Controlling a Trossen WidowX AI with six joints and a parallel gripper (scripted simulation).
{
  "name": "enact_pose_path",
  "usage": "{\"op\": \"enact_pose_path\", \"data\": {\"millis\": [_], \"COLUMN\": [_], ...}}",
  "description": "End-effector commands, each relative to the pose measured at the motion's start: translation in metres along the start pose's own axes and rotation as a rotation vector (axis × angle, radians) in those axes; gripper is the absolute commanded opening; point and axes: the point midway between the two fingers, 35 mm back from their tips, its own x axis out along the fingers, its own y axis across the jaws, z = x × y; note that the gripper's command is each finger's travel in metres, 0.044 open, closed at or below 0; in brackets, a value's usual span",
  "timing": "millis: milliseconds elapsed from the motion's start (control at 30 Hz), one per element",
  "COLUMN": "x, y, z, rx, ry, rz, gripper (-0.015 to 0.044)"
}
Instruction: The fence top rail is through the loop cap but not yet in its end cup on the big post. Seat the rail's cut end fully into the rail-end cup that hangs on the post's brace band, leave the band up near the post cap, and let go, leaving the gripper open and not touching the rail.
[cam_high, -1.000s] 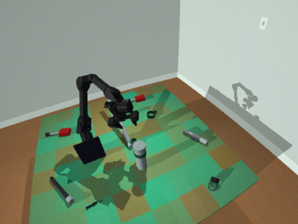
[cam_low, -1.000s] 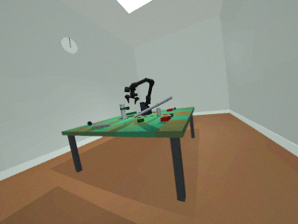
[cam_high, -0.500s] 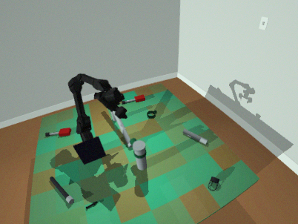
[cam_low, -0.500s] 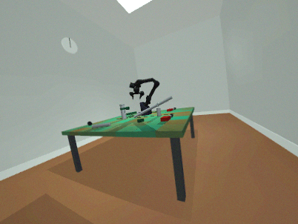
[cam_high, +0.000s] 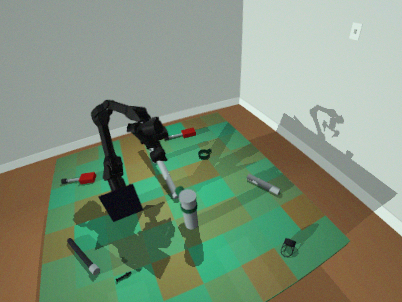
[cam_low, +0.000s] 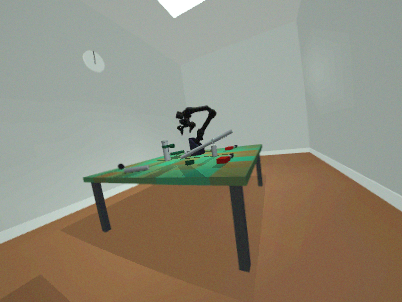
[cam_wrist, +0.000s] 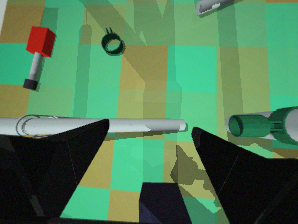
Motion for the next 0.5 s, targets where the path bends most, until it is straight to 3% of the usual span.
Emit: {"op": "enact_pose_path", "data": {"millis": [0,467], "x": [0.017,0.083], "y": [0.005,0.026], "z": [-0.003,-0.027], "rx": [0.268,1.375], "ry": [0.090,0.308], "rz": [-0.018,-0.379], "gripper": [0.0440,0.0440]}}
